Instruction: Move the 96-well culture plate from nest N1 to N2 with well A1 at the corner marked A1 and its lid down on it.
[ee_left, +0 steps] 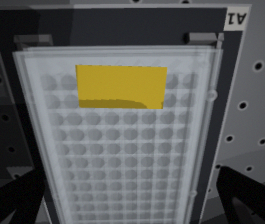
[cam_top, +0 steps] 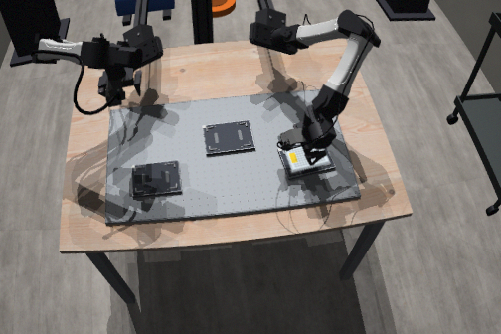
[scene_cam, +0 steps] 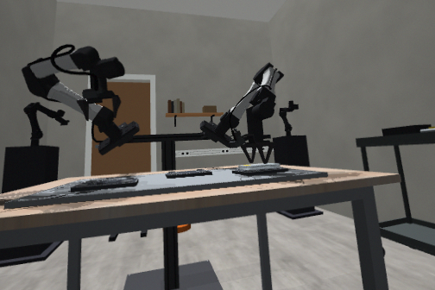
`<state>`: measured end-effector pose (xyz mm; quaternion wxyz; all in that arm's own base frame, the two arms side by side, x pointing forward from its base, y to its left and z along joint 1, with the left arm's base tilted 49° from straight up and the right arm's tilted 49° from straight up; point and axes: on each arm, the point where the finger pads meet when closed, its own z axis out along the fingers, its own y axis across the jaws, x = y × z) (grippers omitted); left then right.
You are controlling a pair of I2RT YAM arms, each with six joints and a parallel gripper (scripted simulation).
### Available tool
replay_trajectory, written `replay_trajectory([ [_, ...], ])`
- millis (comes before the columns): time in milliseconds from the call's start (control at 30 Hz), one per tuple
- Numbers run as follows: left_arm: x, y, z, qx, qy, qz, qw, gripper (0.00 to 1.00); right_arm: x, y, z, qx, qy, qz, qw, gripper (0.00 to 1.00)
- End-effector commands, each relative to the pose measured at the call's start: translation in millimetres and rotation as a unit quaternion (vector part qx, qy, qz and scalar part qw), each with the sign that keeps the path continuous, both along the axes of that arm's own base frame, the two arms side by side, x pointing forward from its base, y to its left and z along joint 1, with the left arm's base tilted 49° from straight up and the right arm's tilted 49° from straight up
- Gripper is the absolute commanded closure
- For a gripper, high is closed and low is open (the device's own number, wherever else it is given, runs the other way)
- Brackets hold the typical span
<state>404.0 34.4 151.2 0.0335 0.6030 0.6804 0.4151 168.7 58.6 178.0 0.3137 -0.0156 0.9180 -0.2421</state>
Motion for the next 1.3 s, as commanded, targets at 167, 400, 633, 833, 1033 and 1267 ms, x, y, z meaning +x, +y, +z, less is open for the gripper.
replay_trajectory([
  [167,-9,-16,27,-0.003,-0.019,-0.004,1.0,0.0,-4,-1,-1,-0.043,0.006,-0.028,0.999,0.0],
  [400,-19,-26,39,-0.003,-0.019,-0.004,1.0,0.0,-4,-1,-1,-0.043,0.006,-0.028,0.999,0.0],
  [633,-26,-33,41,-0.001,-0.01,-0.004,1.0,0.0,-4,-1,-1,-0.043,0.006,-0.028,0.999,0.0],
  [833,-36,-40,57,-0.004,-0.019,-0.004,1.0,0.0,-4,-1,-1,-0.043,0.006,-0.028,0.999,0.0],
  [1033,-37,-35,49,0.002,-0.002,0.008,1.0,0.0,-4,-1,-1,-0.043,0.006,-0.028,0.999,0.0],
  [1267,-37,-39,49,-0.002,-0.005,0.0,1.0,0.0,-4,-1,-1,-0.043,0.006,-0.028,0.999,0.0],
])
